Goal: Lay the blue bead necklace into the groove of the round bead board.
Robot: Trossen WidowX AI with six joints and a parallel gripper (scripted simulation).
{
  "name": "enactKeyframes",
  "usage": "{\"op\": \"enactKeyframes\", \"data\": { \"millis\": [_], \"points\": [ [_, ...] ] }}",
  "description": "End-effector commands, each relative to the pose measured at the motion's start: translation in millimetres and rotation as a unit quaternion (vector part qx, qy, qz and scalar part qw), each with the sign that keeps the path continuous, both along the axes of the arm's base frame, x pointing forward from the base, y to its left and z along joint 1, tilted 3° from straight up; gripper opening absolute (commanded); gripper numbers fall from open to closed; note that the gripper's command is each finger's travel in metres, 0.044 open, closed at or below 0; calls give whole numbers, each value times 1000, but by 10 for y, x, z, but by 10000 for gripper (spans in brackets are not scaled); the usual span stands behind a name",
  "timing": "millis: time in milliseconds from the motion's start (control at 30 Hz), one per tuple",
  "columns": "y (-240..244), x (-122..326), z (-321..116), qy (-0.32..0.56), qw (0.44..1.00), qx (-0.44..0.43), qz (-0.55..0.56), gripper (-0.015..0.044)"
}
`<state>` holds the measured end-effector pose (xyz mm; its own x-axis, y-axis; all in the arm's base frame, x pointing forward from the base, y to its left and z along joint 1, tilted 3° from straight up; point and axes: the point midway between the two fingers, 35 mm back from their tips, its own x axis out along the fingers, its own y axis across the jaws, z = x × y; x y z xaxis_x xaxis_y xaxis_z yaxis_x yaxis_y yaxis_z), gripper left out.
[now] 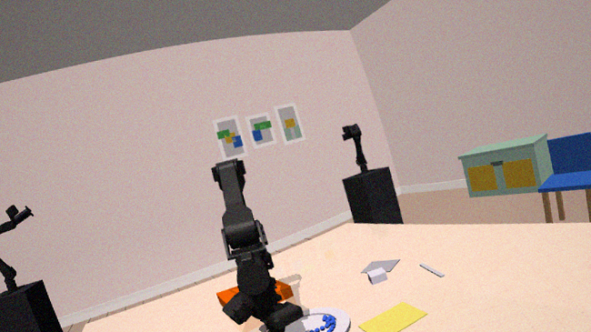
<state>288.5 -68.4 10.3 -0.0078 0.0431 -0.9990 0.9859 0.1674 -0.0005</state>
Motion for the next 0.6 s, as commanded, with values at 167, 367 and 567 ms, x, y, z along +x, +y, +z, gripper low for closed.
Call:
{"op": "enactKeyframes", "data": {
  "millis": [167,367,567],
  "points": [
    [-7,3,-20,-3,1000,-2,0,26],
    [-7,3,-20,-3,1000,-2,0,184],
    [-7,2,-16,-3,1000,-2,0,341]
  ]
}}
